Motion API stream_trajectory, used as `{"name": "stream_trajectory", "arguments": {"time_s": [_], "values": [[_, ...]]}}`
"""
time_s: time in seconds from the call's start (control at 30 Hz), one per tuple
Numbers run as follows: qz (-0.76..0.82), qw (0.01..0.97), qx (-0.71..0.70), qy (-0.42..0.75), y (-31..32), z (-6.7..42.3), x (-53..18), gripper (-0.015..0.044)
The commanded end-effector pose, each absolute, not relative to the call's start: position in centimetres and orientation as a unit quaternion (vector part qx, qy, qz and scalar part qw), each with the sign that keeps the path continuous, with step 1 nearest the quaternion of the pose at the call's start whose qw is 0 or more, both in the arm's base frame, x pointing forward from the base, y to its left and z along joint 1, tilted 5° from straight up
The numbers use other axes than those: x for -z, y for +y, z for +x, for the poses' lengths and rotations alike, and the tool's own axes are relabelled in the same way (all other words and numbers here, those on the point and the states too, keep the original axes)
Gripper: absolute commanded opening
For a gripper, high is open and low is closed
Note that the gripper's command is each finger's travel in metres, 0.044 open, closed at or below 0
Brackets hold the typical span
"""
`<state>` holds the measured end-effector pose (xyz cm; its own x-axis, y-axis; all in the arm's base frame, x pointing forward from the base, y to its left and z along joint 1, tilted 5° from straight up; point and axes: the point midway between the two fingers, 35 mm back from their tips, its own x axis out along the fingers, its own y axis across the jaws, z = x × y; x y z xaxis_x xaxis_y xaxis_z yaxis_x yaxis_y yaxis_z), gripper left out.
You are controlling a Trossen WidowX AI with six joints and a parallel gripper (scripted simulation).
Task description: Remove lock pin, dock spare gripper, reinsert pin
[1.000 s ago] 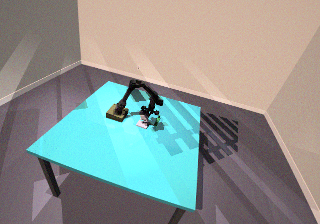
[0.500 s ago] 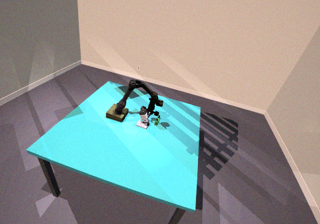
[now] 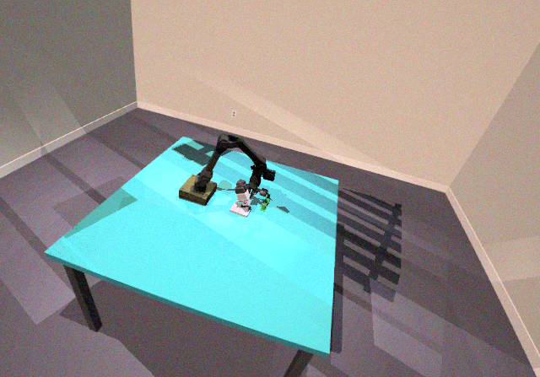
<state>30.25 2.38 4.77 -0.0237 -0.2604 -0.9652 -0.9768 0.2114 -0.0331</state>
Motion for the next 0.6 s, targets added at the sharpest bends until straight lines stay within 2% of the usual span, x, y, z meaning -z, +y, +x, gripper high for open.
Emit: {"name": "stream_trajectory", "arguments": {"time_s": [0.0, 0.57], "values": [[-0.506, 0.484, -0.373, 0.609, 2.1, 30.2, -5.0, 0.0000], [-0.503, 0.480, -0.377, 0.611, 0.9, 29.9, -5.0, 0.0000]]}}
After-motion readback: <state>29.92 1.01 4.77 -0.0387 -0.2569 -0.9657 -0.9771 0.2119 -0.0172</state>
